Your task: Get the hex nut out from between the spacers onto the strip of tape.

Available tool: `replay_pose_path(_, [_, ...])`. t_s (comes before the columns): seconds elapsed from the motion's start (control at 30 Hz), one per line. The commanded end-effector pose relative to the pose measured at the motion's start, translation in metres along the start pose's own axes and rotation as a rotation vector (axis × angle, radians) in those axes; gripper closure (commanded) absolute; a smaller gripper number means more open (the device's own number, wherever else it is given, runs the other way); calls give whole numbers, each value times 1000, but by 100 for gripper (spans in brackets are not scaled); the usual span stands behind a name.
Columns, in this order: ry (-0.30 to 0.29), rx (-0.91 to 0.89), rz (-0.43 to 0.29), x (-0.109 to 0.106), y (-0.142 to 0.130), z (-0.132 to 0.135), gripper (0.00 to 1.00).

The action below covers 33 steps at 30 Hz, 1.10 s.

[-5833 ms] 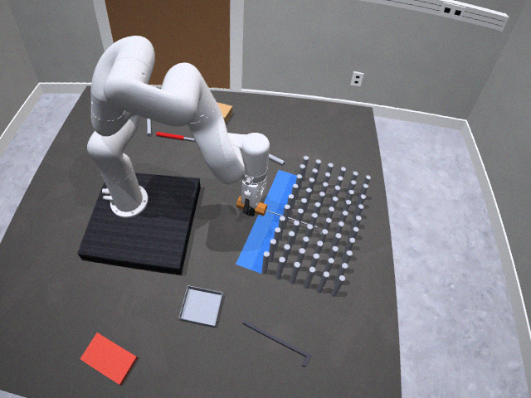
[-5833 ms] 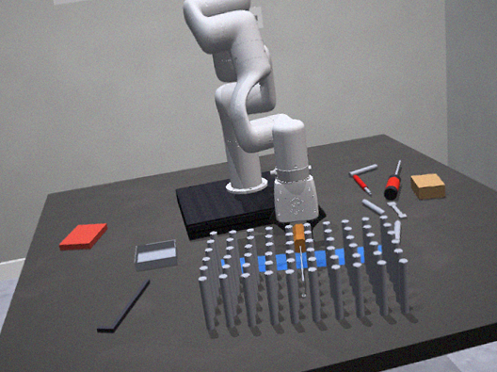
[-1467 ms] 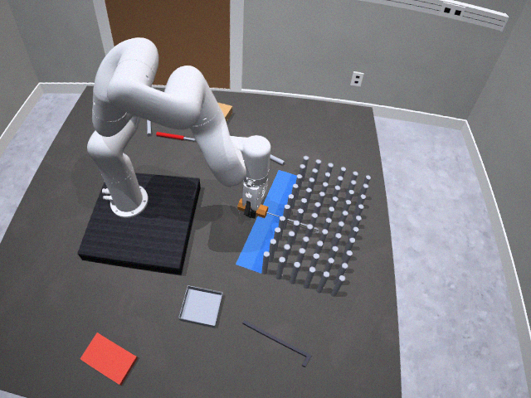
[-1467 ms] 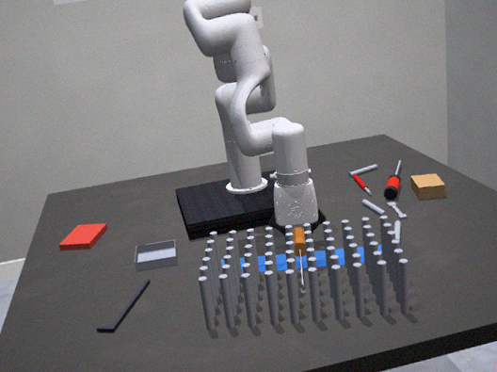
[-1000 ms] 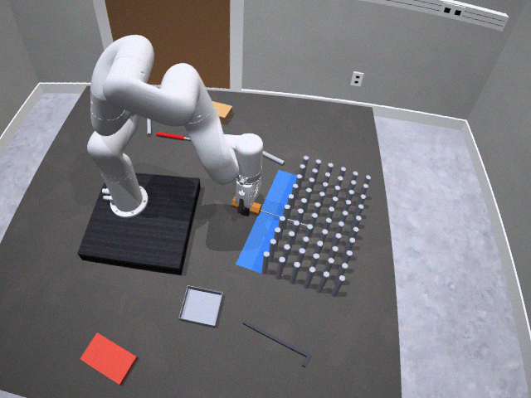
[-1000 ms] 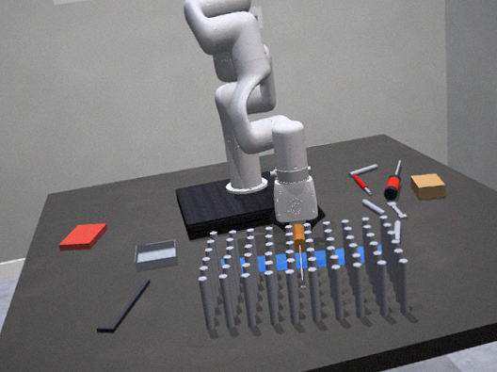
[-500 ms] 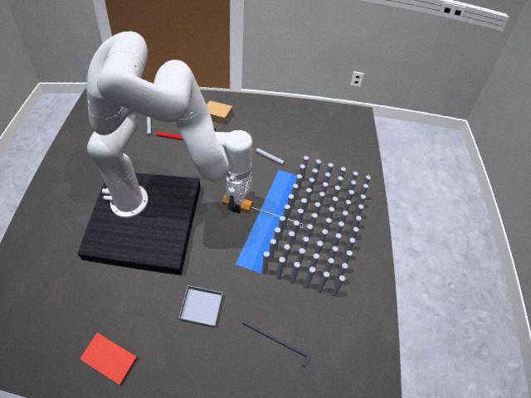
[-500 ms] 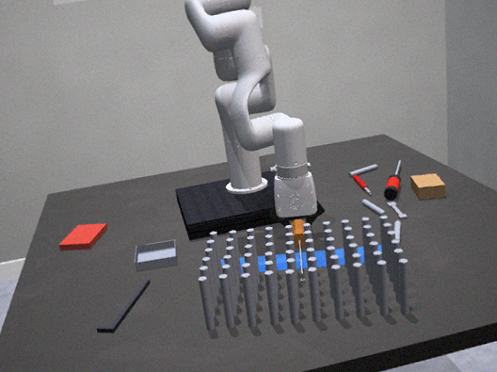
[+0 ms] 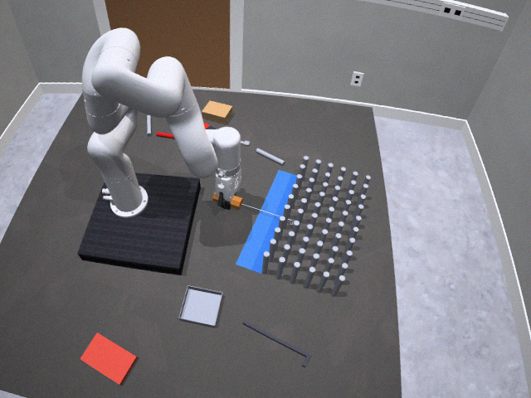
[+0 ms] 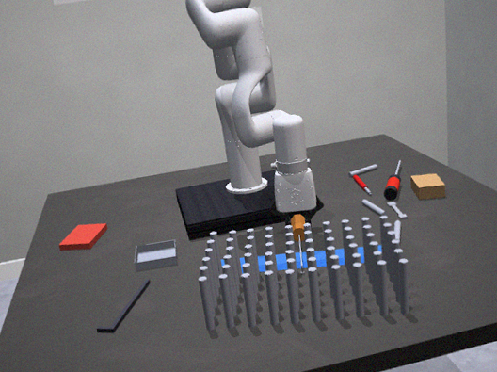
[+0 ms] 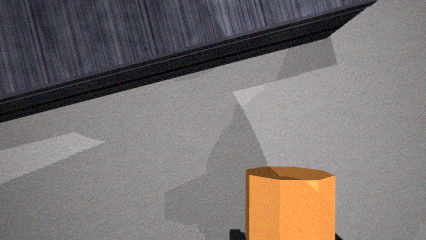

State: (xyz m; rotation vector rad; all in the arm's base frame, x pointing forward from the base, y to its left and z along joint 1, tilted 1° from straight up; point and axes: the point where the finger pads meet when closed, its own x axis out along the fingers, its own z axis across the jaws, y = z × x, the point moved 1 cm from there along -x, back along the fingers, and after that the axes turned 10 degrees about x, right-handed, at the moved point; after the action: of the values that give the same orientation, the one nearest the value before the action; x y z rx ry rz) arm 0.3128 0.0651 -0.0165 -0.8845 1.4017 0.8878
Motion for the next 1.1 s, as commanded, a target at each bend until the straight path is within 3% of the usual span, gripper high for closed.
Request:
replay_pose_path(0.0, [-2,0,-4,-1,7,0,100])
replay_pose_path(0.43, [-2,0,-4,-1,31,-4,100])
replay_pose_path(1.07, [-2,0,-4,-1,46,-7,100])
